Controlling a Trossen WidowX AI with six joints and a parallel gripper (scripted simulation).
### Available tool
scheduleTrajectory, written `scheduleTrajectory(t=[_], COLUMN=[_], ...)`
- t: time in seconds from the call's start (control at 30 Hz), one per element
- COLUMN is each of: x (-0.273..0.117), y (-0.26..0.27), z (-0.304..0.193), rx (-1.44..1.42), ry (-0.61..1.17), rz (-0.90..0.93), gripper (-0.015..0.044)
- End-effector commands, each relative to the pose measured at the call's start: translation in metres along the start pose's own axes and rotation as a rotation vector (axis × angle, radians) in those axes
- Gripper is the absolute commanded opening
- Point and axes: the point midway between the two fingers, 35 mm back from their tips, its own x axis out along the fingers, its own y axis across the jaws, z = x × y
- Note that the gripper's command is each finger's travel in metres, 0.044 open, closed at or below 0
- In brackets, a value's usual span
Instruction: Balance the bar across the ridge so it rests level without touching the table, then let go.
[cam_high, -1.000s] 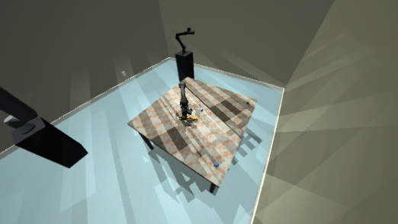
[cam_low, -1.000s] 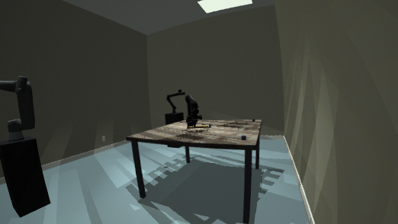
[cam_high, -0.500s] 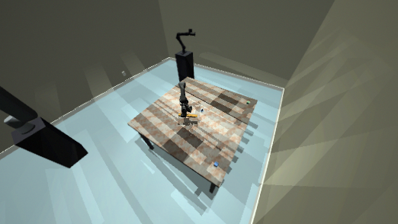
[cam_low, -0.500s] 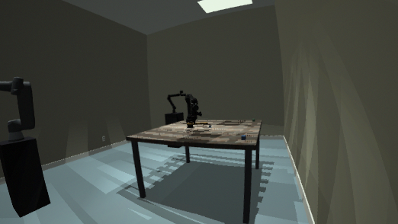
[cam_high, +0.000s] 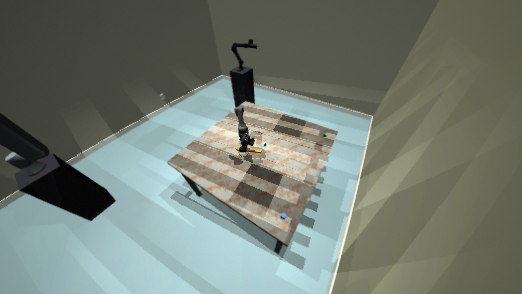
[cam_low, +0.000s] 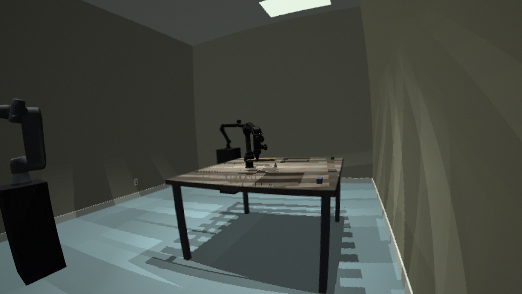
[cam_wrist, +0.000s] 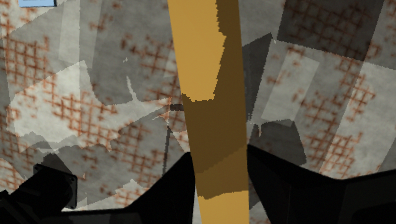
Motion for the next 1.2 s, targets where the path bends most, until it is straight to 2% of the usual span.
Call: scheduleTrajectory(t=[0.0,1.17], x=[-0.004,-0.005], y=[0.006,0.105], z=[0.013,0.108], rx=[0.015,0.129], ry=[-0.006,-0.015], rz=[-0.012,-0.002], gripper=[0.0000,0.0000])
